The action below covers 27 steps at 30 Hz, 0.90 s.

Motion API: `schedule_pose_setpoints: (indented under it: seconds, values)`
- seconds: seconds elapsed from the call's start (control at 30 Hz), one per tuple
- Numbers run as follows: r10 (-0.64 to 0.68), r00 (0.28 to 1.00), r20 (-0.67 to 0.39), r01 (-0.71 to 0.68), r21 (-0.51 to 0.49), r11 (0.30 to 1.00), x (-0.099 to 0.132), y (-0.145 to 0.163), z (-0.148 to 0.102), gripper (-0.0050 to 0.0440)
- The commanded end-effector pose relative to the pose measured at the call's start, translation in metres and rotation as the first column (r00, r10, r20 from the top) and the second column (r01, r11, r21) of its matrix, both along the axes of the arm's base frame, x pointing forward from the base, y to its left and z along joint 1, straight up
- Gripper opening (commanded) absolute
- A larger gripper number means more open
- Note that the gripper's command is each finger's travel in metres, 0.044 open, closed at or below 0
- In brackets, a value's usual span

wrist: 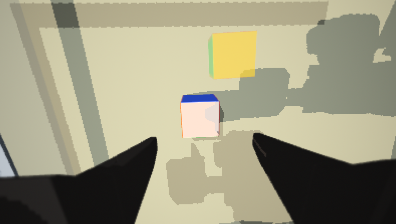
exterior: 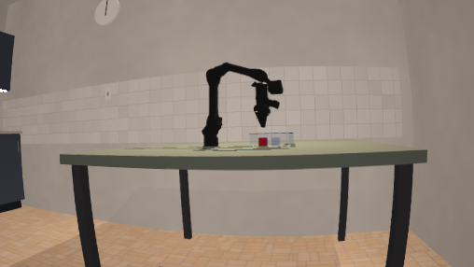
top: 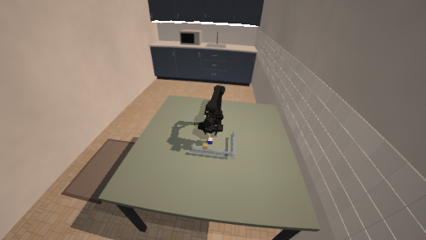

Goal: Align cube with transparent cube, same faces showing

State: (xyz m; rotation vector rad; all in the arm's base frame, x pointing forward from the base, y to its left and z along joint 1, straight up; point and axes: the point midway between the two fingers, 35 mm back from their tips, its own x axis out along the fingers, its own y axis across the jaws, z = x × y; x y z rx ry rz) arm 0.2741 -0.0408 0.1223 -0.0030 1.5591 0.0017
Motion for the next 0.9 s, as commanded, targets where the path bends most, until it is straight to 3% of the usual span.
schedule_pose_setpoints:
  seconds: [0.0, 0.23, 0.43, 0.67, 0.87]
  values:
    - [-0.002, 1.0, 0.023, 0.002, -0.005, 1.0, 0.002, -0.001, 0.005, 0.0424]
    - [-0.002, 1.0, 0.023, 0.002, -0.005, 1.0, 0.002, -0.001, 0.01, 0.044]
    - [-0.003, 1.0, 0.023, 0.003, -0.005, 1.0, -0.004, 0.0, 0.054, 0.044]
    - [-0.003, 1.0, 0.023, 0.003, -0.005, 1.0, -0.005, 0.0, 0.055, 0.044]
    - [-0.003, 1.0, 0.023, 0.003, -0.004, 1.0, -0.005, 0.0, 0.054, 0.0296]
